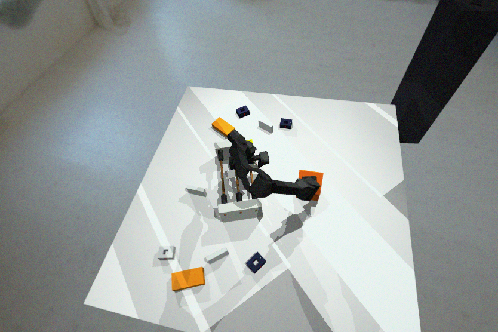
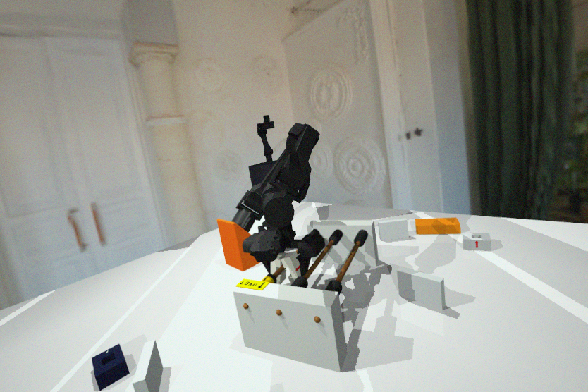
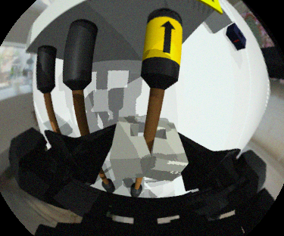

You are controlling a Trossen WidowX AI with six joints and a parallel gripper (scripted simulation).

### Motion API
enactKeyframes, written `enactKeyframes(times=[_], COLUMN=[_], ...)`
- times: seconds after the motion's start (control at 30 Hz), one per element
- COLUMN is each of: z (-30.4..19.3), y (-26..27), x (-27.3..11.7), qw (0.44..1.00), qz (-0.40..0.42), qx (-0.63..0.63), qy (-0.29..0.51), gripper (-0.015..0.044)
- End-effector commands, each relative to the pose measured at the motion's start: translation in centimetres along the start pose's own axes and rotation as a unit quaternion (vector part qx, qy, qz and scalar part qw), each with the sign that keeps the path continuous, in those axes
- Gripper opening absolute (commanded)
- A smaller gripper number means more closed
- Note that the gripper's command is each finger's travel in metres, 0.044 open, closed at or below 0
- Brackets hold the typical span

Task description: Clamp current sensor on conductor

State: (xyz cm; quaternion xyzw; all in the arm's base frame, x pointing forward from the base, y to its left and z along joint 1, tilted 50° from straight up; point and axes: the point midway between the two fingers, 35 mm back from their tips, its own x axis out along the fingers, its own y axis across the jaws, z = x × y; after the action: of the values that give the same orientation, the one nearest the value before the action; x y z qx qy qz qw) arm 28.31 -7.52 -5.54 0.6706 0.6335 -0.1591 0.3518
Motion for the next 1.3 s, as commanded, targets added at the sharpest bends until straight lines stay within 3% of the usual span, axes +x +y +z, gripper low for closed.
enactKeyframes(times=[0.0, 1.27], z=[-0.01, 0.02], y=[0.03, 0.00], x=[-0.03, -0.64], qw=[1.000, 1.000], qz=[0.000, 0.000], qx=[-0.001, 0.002], qy=[0.000, 0.001], gripper=[0.0000, 0.0000])
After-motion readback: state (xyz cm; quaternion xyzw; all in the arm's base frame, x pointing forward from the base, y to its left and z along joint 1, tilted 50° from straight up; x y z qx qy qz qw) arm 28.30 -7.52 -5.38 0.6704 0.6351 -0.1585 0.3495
